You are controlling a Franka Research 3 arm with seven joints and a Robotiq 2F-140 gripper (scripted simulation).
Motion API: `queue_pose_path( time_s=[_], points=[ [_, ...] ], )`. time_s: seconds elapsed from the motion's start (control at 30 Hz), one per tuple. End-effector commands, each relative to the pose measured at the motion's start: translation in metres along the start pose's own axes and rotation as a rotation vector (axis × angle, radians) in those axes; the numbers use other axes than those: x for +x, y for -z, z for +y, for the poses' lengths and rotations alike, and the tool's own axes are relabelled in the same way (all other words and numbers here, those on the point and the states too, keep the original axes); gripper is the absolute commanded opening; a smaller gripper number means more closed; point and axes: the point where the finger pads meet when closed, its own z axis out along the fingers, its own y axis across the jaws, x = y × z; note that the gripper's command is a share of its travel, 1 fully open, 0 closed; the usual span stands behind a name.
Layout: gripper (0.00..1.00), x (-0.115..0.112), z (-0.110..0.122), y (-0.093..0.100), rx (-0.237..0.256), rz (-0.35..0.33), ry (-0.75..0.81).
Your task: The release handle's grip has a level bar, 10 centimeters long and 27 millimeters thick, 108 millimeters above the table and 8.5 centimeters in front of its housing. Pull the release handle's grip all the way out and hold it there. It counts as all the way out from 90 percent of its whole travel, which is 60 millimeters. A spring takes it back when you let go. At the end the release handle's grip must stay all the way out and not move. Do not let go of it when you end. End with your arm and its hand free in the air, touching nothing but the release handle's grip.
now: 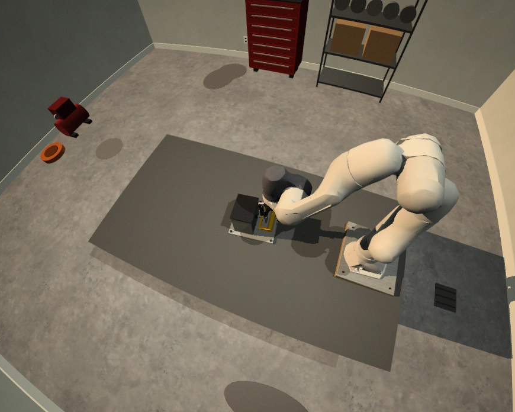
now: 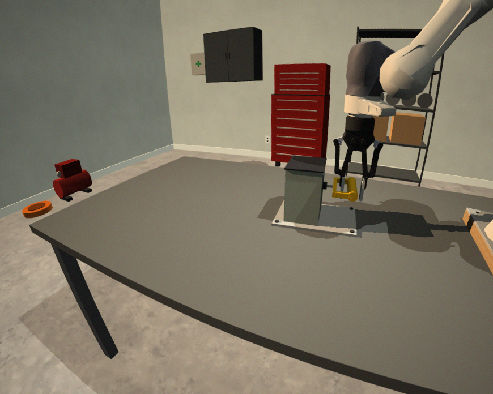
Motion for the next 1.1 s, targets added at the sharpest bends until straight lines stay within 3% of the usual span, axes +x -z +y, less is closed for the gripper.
queue_pose_path(
  time_s=[0.0, 0.43, 0.47, 1.07],
  points=[
    [0.33, 0.0004, 0.0000, -0.0007, -0.001, 0.000, -0.003],
    [0.33, 0.0004, 0.0000, -0.0007, -0.001, 0.000, -0.003],
    [0.00, 0.0004, 0.0000, -0.0007, -0.001, 0.000, -0.003],
    [0.00, 0.0004, 0.0000, -0.0007, -0.001, 0.000, -0.003]
  ],
)
